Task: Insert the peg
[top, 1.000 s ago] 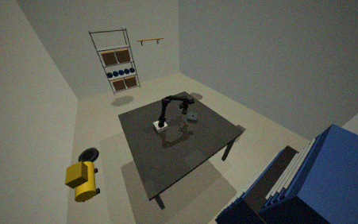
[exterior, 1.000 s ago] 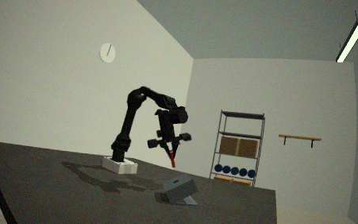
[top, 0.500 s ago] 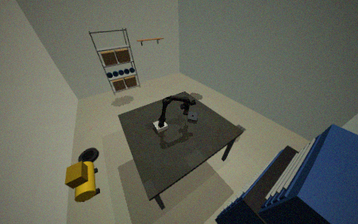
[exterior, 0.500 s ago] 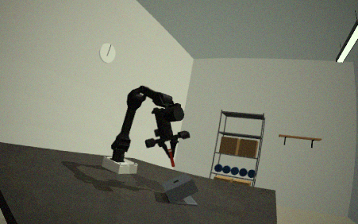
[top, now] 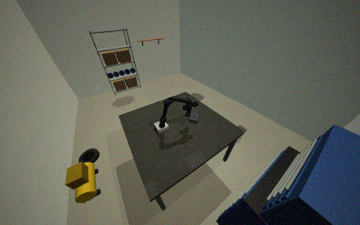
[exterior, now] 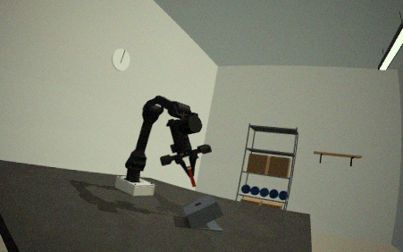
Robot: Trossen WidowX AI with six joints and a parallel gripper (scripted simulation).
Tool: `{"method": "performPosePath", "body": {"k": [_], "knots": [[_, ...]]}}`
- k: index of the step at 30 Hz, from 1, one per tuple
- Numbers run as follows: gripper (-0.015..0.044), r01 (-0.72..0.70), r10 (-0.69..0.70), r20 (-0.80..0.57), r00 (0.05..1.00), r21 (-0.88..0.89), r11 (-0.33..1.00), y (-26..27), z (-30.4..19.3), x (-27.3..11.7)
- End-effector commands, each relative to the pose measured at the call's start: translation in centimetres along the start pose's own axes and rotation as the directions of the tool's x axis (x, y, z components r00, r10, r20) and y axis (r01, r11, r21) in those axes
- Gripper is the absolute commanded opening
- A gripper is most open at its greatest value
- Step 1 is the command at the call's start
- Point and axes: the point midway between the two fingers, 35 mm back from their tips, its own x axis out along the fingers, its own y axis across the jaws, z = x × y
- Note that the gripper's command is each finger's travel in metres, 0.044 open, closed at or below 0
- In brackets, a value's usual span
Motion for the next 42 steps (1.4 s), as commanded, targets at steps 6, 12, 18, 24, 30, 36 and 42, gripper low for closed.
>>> {"method": "performPosePath", "body": {"k": [6, 12, 18, 24, 30, 36, 42], "knots": [[0.0000, 0.032, -0.032, -0.017, 0.999, -0.001, 0.999, 0.6, -1.4, -0.7], [0.0000, 0.049, -0.049, -0.030, 0.998, -0.001, 0.999, 1.0, -2.2, -1.2], [0.0000, 0.066, -0.066, -0.044, 0.997, -0.001, 0.998, 1.5, -3.0, -1.8], [0.0000, 0.083, -0.083, -0.058, 0.995, -0.002, 0.997, 2.0, -3.7, -2.3], [0.0000, 0.099, -0.099, -0.074, 0.992, -0.003, 0.995, 2.5, -4.5, -2.9], [0.0000, 0.107, -0.107, -0.082, 0.991, -0.005, 0.994, 2.8, -4.9, -3.0], [0.0000, 0.111, -0.111, -0.087, 0.990, -0.005, 0.994, 2.7, -5.3, -1.8]]}}
